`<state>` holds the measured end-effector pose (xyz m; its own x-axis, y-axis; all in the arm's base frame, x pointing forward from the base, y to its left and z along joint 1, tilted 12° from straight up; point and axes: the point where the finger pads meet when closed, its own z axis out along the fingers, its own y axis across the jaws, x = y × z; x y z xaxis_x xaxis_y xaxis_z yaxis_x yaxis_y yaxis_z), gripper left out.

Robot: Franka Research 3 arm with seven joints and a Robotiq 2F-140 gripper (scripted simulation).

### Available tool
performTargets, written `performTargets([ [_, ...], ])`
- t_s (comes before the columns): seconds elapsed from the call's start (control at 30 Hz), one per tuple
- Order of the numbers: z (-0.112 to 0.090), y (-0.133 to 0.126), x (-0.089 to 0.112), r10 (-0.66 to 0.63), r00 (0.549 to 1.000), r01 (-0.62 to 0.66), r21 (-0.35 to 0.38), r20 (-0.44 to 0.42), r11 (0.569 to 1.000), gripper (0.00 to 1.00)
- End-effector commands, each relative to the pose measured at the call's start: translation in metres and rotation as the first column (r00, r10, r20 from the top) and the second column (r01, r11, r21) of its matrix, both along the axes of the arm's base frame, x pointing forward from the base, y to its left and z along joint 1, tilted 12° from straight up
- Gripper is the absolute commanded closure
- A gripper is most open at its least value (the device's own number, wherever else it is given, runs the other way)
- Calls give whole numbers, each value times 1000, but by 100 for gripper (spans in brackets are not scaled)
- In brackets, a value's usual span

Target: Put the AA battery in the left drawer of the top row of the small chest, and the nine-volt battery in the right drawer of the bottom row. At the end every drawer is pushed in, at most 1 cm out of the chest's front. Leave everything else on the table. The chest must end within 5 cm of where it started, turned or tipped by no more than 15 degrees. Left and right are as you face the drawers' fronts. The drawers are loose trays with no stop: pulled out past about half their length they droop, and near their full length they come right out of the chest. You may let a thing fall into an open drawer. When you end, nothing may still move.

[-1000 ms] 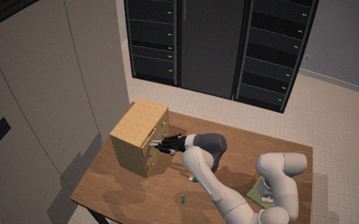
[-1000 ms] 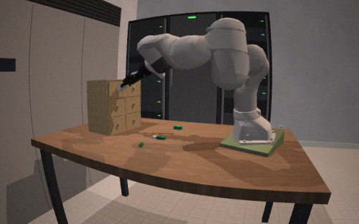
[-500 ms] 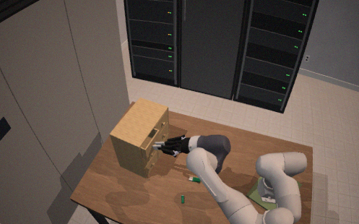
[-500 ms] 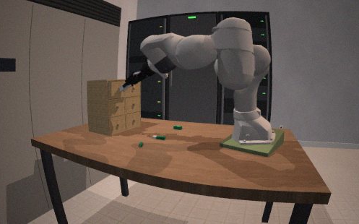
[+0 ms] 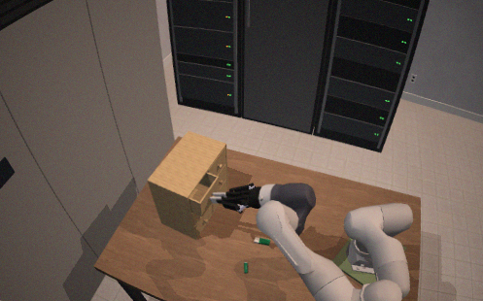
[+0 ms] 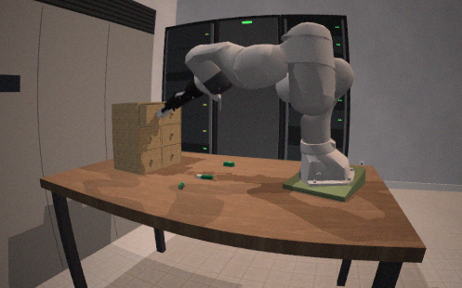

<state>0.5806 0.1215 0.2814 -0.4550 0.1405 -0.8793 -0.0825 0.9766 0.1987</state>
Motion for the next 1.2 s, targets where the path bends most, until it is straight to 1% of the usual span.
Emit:
performTargets([
  [0.0,0,-2,-5,-3,1000,3,-3,-1,1000,92],
  [0.6,-1,-3,-18,-3,1000,3,-3,-1,1000,92],
  [1.17,-1,-3,-21,-3,1000,3,-3,-1,1000,92],
])
